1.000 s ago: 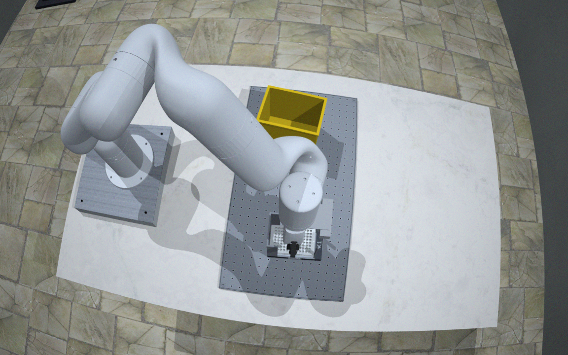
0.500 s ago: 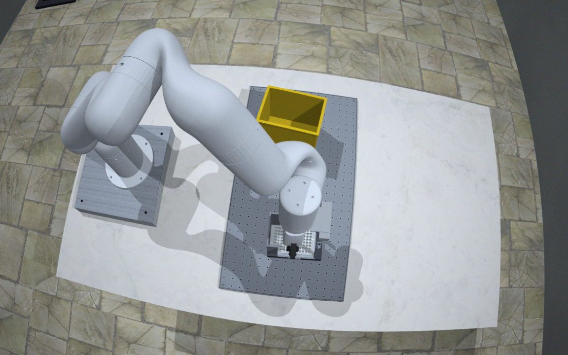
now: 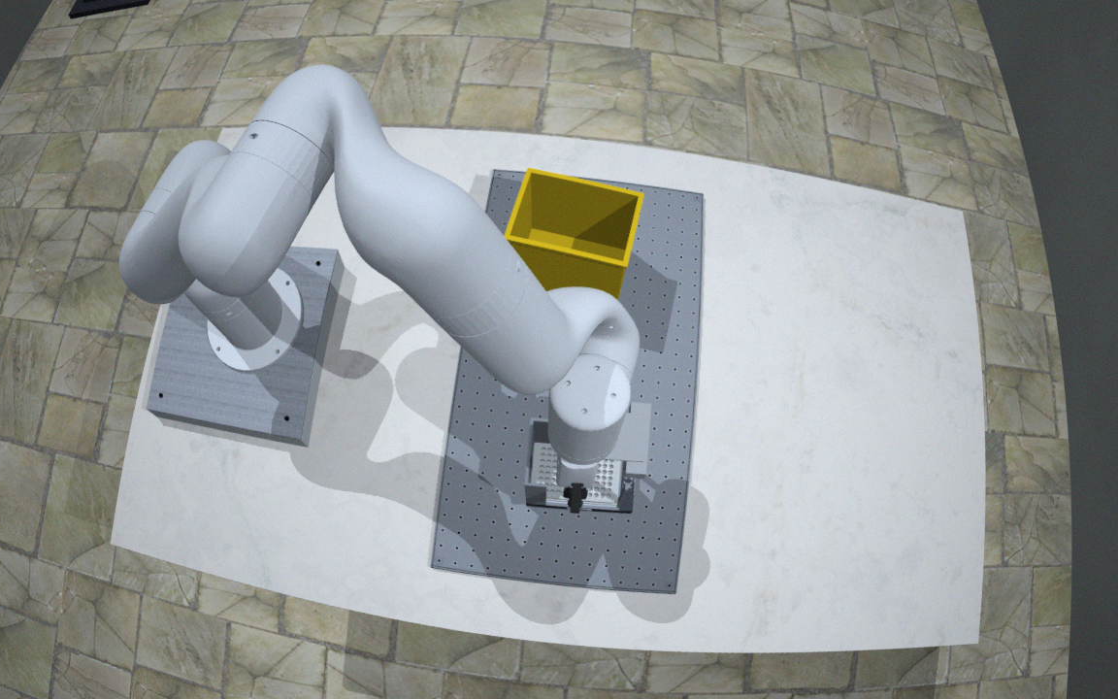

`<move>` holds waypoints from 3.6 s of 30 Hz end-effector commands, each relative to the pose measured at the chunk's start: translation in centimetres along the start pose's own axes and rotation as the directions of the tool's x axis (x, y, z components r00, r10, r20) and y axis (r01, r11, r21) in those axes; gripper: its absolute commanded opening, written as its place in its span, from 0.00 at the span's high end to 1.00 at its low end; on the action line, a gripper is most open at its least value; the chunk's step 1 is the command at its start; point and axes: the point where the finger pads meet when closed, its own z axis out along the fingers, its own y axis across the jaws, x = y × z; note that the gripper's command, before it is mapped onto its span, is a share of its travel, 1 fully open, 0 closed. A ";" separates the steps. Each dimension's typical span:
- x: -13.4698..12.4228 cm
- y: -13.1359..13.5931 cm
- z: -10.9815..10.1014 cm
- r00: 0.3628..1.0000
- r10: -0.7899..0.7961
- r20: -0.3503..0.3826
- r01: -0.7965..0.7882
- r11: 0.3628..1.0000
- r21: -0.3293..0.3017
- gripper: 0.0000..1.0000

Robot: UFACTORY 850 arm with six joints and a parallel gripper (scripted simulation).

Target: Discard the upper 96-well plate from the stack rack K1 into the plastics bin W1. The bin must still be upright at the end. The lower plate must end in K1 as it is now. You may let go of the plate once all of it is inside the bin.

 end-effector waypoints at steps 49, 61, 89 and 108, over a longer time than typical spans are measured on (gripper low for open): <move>0.1 0.0 4.3 1.000 0.000 -0.002 0.000 1.000 -0.001 0.00; 0.1 0.0 5.1 1.000 0.000 -0.002 0.000 1.000 -0.001 0.00; 0.1 0.0 5.4 1.000 0.000 -0.002 0.000 1.000 -0.001 1.00; 0.1 0.0 5.4 1.000 0.000 -0.002 0.000 1.000 -0.001 1.00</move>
